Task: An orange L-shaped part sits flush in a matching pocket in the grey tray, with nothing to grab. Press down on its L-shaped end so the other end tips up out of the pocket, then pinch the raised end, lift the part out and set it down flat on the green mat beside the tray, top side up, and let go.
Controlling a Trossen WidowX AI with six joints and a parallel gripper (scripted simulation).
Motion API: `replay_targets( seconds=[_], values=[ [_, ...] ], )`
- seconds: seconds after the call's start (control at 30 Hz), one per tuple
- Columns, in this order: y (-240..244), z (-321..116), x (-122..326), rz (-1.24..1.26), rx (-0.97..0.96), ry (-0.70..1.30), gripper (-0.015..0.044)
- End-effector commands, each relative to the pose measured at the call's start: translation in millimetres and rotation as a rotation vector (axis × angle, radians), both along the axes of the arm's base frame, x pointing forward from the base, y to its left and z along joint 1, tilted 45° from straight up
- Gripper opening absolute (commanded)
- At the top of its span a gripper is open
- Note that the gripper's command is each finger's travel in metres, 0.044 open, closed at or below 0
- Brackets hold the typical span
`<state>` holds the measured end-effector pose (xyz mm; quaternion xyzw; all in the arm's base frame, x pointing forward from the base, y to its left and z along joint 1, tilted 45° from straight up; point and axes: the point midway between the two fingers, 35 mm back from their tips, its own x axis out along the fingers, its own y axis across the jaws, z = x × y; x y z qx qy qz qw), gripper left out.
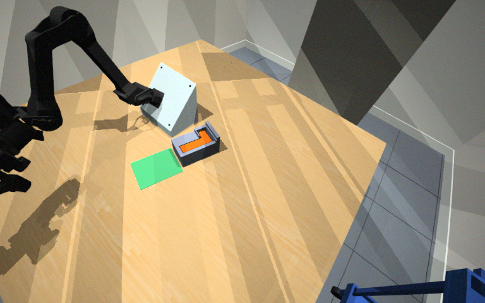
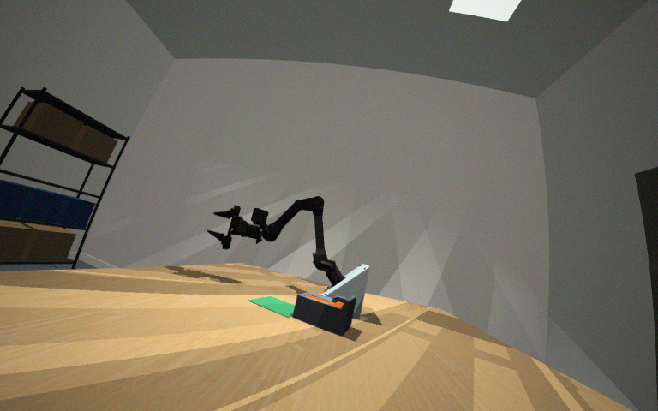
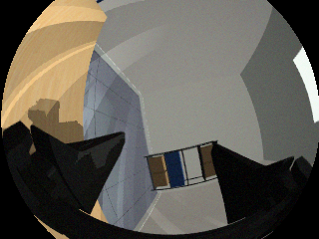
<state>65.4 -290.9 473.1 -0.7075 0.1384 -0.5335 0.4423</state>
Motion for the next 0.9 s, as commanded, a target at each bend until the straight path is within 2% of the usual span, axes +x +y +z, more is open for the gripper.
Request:
replay_targets(
  seconds=[0.0, 0.17, 0.27, 0.47, 0.63, 0.73, 0.87],
  values=[
    [-1, -1, 3, 0.011, 0.011, -0.001, 0.0374],
    [-11, -17, 25, 0.103, 0.107, -0.031, 0.0243],
    [-28, -36, 51, 0.215, 0.268, -0.109, 0.0180],
    [-48, -109, 144, 0.443, 0.781, -0.273, 0.0180],
    [-35, -156, 191, 0.486, 1.016, -0.274, 0.0180],
    [-29, -173, 208, 0.485, 1.092, -0.259, 0.0180],
    [1, -223, 254, 0.485, 1.376, -0.287, 0.0180]
  ],
)
